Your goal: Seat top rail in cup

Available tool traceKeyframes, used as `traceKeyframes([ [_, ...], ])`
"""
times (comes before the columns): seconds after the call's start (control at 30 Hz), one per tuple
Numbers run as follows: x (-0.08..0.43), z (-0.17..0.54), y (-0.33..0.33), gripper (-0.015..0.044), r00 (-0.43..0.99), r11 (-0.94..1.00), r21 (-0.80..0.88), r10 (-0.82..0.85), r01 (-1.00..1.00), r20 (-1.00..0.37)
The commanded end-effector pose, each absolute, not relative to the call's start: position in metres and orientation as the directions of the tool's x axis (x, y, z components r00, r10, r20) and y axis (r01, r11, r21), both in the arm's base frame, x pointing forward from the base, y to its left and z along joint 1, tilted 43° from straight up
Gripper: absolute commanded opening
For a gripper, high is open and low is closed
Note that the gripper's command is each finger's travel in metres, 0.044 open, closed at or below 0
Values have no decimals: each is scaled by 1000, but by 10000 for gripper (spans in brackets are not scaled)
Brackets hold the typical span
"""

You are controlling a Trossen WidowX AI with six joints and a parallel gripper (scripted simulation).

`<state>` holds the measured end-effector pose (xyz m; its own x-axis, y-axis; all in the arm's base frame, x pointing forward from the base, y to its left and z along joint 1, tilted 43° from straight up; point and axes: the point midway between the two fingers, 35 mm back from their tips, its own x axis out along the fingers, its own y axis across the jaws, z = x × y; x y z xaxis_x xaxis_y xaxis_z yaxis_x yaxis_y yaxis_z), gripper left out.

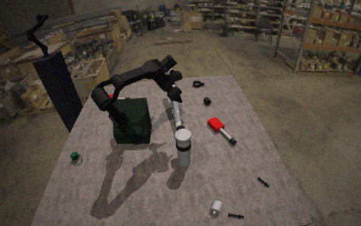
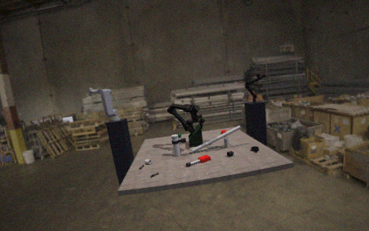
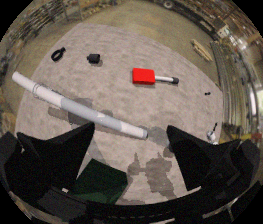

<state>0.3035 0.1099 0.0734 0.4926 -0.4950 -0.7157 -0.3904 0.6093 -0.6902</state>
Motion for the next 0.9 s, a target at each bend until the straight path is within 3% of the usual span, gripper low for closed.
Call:
traceKeyframes([
  [0.0,294,71,133,440,497,733,-659,-515,-167,-699],
  [0.37,296,66,131,440,472,767,-635,-527,-94,-707],
  [0.6,306,36,117,440,312,780,-443,-597,443,-739],
  [0.87,312,-4,95,440,83,294,-153,-658,944,-749],
])
